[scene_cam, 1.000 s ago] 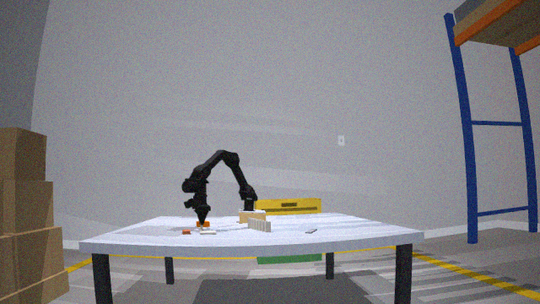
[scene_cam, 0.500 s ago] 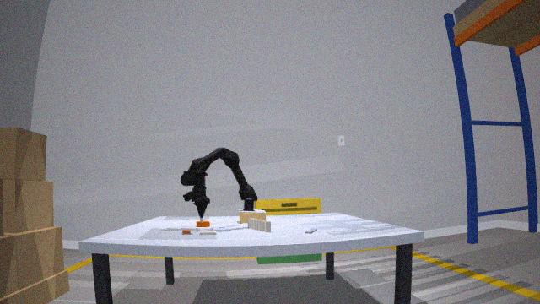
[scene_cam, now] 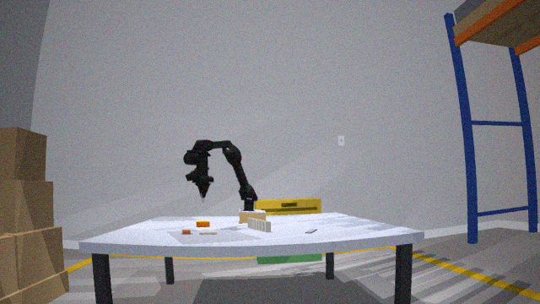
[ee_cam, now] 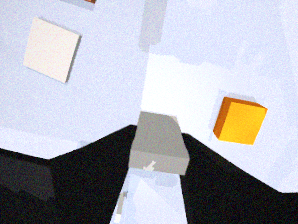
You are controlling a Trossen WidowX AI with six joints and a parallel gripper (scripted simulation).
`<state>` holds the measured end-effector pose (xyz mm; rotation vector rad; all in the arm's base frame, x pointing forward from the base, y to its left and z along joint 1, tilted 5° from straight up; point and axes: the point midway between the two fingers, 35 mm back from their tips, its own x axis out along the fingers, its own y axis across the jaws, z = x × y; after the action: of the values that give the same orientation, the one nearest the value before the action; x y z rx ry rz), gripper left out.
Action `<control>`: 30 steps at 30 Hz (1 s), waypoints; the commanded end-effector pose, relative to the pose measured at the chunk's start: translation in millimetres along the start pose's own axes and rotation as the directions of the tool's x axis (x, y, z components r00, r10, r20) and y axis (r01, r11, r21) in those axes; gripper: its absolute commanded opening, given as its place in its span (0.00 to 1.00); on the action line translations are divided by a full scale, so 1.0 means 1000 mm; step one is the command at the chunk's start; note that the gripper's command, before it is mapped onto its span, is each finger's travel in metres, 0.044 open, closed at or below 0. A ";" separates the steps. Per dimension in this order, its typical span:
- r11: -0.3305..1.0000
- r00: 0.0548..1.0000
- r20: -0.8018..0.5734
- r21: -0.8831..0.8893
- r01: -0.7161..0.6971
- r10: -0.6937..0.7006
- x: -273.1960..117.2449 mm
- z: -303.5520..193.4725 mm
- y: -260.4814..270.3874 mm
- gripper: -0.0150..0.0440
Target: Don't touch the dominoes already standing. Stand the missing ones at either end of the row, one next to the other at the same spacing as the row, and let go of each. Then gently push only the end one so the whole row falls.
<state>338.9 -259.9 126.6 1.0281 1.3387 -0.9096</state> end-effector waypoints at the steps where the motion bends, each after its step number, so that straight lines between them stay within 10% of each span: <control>1: 0.961 1.000 0.004 -0.278 -0.004 0.005 -0.013 -0.049 0.019 0.44; 16: 0.106 1.000 -0.013 -0.994 -0.013 0.008 -0.001 -0.237 -0.004 0.44; 30: 0.093 1.000 -0.013 -0.996 -0.014 0.008 0.007 -0.238 -0.003 0.44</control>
<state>260.8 -37.2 134.6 -0.1169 1.5092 0.2152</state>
